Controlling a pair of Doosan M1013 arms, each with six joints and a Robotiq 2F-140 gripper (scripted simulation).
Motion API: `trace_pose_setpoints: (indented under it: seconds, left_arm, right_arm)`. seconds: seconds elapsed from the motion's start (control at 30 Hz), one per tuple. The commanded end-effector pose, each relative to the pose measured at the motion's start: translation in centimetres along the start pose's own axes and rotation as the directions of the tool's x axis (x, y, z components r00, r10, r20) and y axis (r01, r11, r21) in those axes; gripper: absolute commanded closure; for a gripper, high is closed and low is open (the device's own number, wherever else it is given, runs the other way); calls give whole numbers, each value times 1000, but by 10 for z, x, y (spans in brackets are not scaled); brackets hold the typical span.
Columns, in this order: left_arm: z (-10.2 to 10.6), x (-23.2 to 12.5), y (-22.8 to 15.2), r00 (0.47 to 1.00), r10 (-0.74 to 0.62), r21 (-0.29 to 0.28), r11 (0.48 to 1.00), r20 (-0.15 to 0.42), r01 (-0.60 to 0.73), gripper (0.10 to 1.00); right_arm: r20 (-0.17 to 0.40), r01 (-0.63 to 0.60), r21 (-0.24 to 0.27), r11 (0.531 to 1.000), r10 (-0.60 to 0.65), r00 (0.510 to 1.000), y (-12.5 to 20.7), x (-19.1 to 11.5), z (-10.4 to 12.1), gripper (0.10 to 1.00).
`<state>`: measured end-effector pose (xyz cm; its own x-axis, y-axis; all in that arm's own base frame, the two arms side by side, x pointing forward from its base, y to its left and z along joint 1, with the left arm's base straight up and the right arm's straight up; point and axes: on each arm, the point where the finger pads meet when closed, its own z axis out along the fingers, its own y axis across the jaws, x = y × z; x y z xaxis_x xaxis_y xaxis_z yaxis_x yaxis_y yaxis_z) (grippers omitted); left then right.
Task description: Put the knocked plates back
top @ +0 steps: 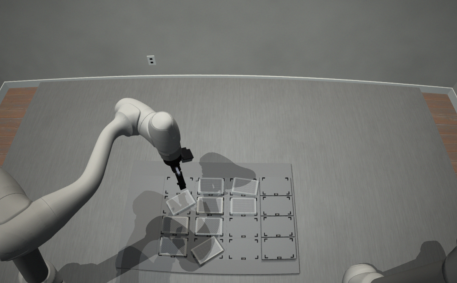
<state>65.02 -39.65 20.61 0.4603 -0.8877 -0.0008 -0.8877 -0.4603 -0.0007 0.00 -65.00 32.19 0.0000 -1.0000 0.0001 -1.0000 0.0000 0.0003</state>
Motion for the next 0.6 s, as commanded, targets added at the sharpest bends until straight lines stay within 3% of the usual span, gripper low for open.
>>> trace_pose_setpoints:
  seconds: [0.0, 0.23, 0.4, 0.57]
  left_arm:
    - [0, 4, 3, 1000, 1, 0, 1000, -2, -1, 400]
    - [10, 28, 27, 1000, 1, 0, 1000, -2, -1, 400]
    - [18, 43, 46, 988, 157, 1, 988, -2, -157, 400]
    - [22, 52, 57, 988, 157, 1, 988, -2, -157, 400]
  right_arm:
    - [-1, 0, 0, 1000, 0, 1000, 0, 0, -1, 98]
    - [-1, 0, 0, 1000, 0, 1000, 0, 0, -1, 98]
    - [-1, 0, 0, 1000, 0, 1000, 0, 0, -1, 98]
    - [-1, 0, 0, 1000, 0, 1000, 0, 0, -1, 98]
